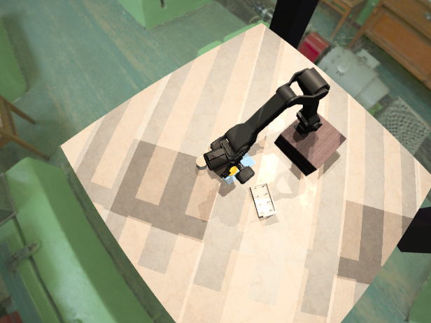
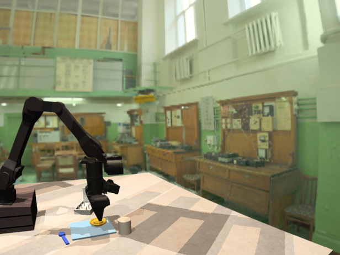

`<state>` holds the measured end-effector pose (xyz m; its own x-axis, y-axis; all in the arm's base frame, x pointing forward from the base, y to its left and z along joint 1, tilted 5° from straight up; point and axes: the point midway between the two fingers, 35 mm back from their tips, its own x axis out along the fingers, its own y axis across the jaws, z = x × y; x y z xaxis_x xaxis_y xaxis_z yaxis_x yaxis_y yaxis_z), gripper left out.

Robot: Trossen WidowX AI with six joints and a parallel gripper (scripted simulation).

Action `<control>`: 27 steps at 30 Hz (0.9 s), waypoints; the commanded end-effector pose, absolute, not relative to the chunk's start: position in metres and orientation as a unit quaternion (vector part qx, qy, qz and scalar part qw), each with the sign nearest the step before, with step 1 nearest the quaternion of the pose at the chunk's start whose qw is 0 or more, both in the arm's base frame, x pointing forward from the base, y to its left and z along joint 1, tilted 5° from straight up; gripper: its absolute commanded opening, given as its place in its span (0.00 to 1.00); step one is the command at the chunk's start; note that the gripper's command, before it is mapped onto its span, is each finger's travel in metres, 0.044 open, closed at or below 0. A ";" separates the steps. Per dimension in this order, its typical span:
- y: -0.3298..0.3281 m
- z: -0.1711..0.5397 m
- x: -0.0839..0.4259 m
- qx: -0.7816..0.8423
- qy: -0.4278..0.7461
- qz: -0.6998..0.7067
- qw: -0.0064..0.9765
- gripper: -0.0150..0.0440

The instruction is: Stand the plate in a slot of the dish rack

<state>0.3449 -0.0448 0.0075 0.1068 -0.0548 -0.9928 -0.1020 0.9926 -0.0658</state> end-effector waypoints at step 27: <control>-0.045 -0.023 0.345 -0.059 0.670 0.019 0.740 0.83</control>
<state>0.3452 -0.0455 -0.0229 0.1005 -0.0540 -0.9935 -0.1027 0.9926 -0.0644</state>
